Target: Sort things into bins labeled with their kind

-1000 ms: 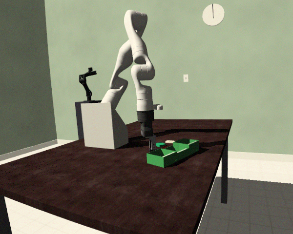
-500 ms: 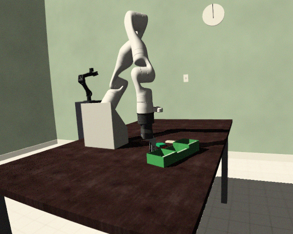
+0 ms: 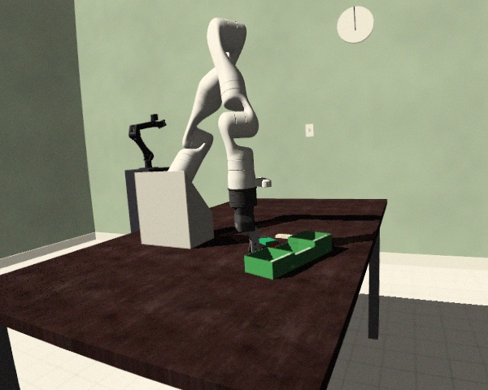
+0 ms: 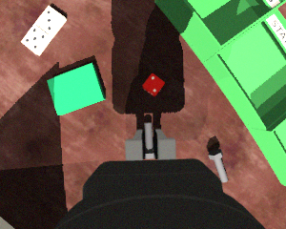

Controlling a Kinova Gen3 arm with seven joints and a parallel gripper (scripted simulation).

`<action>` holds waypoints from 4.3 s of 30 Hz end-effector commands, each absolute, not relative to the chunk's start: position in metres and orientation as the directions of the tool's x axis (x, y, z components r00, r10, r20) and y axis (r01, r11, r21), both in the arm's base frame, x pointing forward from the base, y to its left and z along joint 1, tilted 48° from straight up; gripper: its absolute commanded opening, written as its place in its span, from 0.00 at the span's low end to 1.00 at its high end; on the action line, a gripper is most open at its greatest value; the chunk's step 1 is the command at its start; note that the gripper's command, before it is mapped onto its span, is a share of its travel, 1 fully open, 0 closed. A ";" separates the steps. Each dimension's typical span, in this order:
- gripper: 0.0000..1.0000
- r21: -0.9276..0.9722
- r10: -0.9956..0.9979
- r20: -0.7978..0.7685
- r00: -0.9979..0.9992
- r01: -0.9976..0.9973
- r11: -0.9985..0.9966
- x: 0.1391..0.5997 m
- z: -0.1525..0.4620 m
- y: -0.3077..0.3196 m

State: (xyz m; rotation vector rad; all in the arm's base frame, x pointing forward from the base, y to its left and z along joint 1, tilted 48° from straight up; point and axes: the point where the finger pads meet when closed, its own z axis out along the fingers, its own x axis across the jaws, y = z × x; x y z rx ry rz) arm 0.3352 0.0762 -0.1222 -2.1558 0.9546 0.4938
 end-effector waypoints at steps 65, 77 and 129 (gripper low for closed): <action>0.62 -0.457 -0.482 -0.584 0.653 -0.755 -0.469 0.339 -0.082 0.031; 0.62 -0.459 -0.481 -0.583 0.655 -0.754 -0.470 0.336 -0.071 0.024; 0.62 -0.459 -0.481 -0.583 0.655 -0.754 -0.470 0.332 -0.102 0.060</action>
